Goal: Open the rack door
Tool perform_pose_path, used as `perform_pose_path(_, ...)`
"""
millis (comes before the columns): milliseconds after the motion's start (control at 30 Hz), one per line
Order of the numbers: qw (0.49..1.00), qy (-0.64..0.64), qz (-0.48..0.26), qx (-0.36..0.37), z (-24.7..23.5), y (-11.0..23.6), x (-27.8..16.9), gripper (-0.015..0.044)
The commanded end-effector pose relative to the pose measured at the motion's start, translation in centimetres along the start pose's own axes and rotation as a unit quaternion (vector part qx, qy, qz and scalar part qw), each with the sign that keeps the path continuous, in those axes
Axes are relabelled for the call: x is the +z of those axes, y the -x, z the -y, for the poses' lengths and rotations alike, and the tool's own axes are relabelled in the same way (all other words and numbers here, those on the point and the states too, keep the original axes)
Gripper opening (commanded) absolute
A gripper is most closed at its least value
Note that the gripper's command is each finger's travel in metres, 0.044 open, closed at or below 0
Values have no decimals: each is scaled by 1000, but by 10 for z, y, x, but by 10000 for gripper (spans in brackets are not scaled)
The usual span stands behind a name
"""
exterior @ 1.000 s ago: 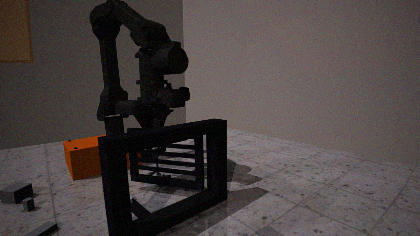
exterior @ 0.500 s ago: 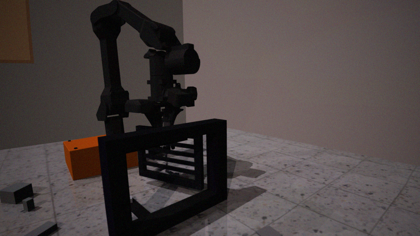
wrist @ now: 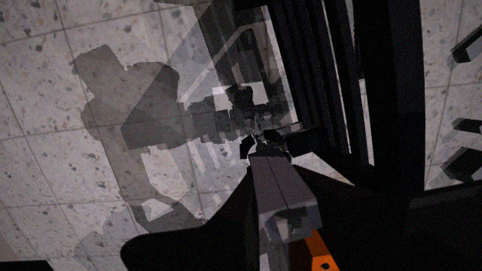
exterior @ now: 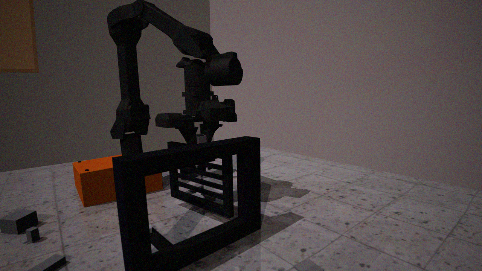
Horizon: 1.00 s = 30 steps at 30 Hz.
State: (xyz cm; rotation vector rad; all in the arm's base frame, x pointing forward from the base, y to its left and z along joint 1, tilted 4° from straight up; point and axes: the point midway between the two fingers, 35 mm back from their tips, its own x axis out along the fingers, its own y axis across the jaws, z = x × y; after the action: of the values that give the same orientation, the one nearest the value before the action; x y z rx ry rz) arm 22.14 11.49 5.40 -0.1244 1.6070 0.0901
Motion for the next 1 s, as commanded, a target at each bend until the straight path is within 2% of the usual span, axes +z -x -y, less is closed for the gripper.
perform_pose_path(0, 999, -32, -1, 3, -8, 0, 3, 21)
perform_pose_path(233, 997, -75, -2, 3, -21, 0, 5, 21)
perform_pose_path(667, 997, -76, -2, 3, -22, 0, 5, 21)
perform_pose_path(967, 997, -76, -2, 3, -22, 0, 5, 257)
